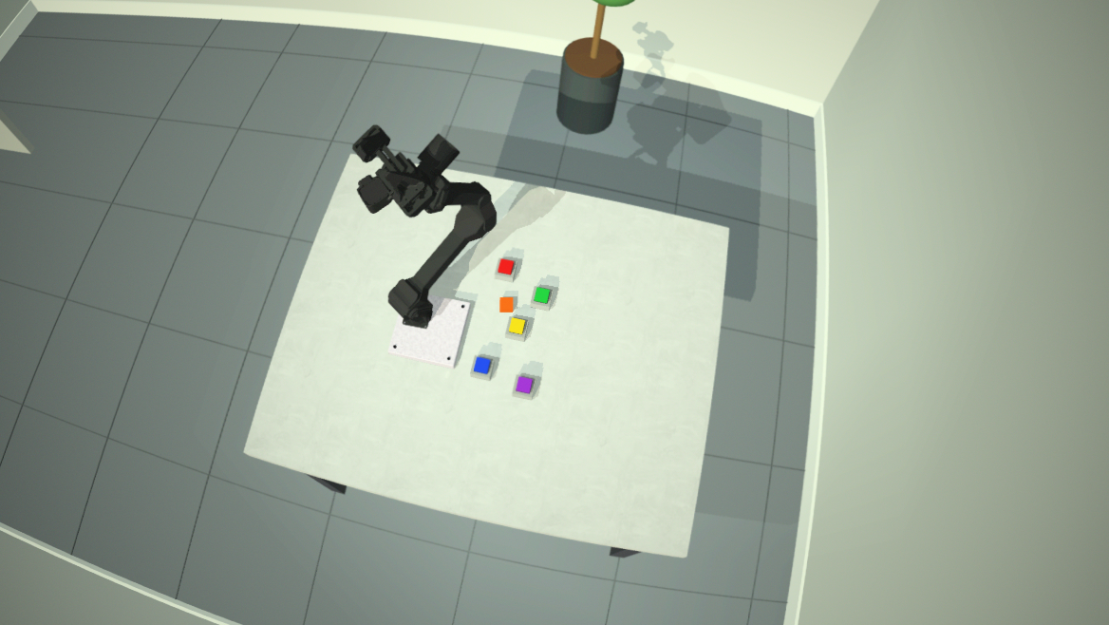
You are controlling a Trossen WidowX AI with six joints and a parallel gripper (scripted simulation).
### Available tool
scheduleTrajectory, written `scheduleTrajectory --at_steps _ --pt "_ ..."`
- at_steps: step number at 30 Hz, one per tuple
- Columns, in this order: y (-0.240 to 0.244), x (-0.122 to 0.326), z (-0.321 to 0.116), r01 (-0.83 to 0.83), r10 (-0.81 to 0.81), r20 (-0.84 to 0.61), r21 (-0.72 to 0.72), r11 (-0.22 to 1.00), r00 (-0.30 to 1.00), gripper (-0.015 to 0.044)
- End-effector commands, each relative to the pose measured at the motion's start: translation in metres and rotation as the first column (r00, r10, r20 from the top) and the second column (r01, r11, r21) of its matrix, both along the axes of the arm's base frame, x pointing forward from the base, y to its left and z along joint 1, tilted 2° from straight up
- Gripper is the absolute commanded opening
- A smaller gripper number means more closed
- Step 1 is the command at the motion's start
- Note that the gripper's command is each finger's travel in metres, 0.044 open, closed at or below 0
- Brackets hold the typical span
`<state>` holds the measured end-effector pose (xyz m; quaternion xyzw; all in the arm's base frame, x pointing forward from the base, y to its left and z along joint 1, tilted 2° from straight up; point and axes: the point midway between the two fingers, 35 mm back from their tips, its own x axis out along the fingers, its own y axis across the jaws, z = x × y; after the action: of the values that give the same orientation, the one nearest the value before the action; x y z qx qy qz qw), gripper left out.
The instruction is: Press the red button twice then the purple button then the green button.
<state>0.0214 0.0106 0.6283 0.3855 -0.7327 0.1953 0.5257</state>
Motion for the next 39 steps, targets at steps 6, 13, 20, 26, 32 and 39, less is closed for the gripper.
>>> scheduleTrajectory --at_steps 6,13,20,26,32,39 --pt "-0.05 -0.023 -0.01 -0.003 0.007 -0.027 0.178 0.984 1.0 0.04" --pt "-0.146 -0.017 -0.046 -0.097 0.163 -0.092 0.496 0.863 0.982 0.04" --pt "-0.215 0.05 -0.104 -0.089 0.403 -0.257 0.739 0.668 0.878 0.04" --pt "-0.23 0.132 -0.163 0.014 0.631 -0.417 0.841 0.541 0.654 0.04" --pt "-0.201 0.213 -0.228 0.149 0.794 -0.54 0.841 0.52 0.28 0.04" --pt "-0.12 0.28 -0.307 0.221 0.762 -0.581 0.733 0.643 -0.287 0.04"
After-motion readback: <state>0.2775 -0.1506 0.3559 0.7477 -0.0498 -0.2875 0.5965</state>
